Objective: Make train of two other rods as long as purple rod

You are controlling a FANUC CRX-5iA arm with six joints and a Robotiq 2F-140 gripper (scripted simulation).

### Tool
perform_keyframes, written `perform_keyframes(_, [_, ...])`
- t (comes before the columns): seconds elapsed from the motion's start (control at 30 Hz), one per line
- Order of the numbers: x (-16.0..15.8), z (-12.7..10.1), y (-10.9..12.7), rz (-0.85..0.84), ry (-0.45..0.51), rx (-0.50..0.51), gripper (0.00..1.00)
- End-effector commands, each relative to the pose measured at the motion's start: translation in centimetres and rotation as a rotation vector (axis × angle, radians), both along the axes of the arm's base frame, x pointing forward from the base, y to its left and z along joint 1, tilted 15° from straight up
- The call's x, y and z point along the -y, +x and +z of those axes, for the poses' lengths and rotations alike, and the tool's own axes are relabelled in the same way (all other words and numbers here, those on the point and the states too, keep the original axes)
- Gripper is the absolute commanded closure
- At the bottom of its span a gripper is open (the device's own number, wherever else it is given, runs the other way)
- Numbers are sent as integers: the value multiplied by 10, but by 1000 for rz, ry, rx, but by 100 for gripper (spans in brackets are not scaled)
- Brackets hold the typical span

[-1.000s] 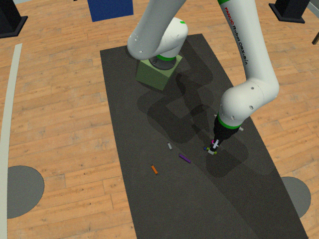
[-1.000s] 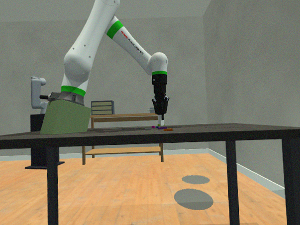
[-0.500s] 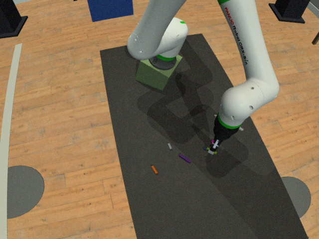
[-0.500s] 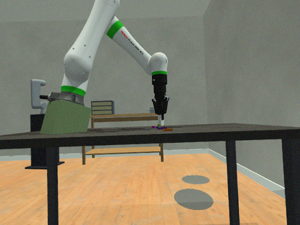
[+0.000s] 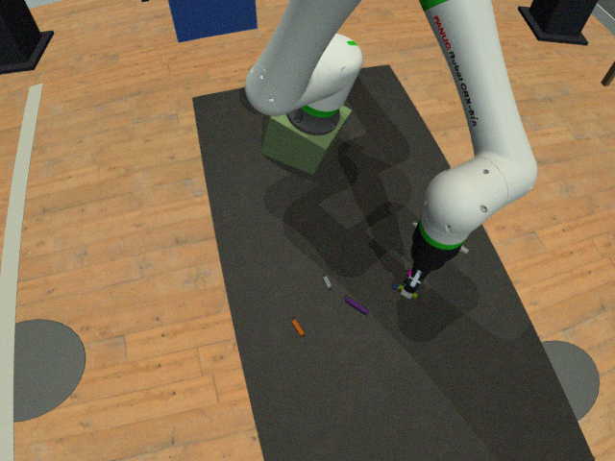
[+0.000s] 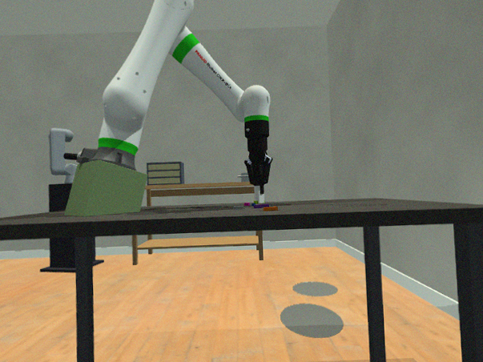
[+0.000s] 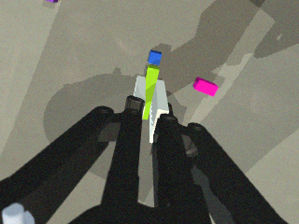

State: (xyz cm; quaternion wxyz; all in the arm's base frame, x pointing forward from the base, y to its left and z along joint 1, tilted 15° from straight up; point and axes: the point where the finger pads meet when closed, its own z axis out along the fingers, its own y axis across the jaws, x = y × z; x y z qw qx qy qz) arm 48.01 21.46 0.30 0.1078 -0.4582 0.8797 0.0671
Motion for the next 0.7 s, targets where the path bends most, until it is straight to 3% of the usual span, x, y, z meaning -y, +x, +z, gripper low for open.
perform_keyframes(0.0, [-1,-3,1,0,0,0,97])
perform_keyframes(0.67, [-2,-8,1,0,0,0,97])
